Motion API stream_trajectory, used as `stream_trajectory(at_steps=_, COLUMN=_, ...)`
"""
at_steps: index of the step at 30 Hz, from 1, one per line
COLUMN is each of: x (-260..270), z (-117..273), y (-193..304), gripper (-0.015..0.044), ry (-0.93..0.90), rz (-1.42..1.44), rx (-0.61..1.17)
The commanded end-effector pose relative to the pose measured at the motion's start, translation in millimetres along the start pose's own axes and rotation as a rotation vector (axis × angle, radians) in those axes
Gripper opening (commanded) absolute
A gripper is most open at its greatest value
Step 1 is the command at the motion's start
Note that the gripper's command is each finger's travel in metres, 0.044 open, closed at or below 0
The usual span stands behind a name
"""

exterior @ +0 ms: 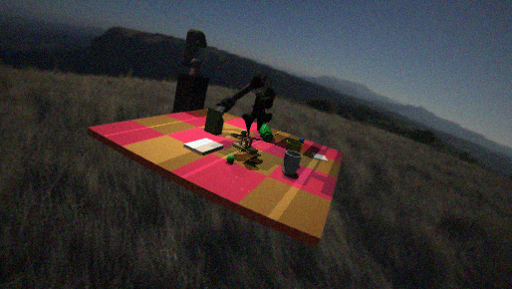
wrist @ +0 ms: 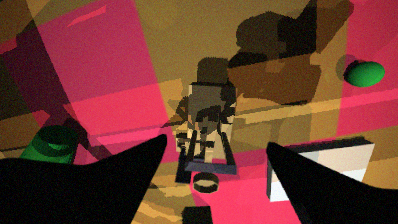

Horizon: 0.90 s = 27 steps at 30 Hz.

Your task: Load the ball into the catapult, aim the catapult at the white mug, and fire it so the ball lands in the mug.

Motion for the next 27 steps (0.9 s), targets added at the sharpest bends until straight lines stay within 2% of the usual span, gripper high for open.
stream_trajectory(at_steps=1, x=1.1, z=-30.6, y=1.8, gripper=0.044, ry=0.0, rz=0.002, rx=0.01)
stream_trajectory(at_steps=27, x=1.4, z=-72.8, y=1.9, gripper=0.044, ry=-0.001, rz=0.002, rx=0.01)
Point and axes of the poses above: the point midway between the two fingers, 35 mm back from their tips, its own z axis back along the fingers, its own x axis across the jaws, y = z × x, the point moved 4 cm from there along z, back along the fingers, and after that the axes turned 5 degrees about -z, right-handed, at the moved point
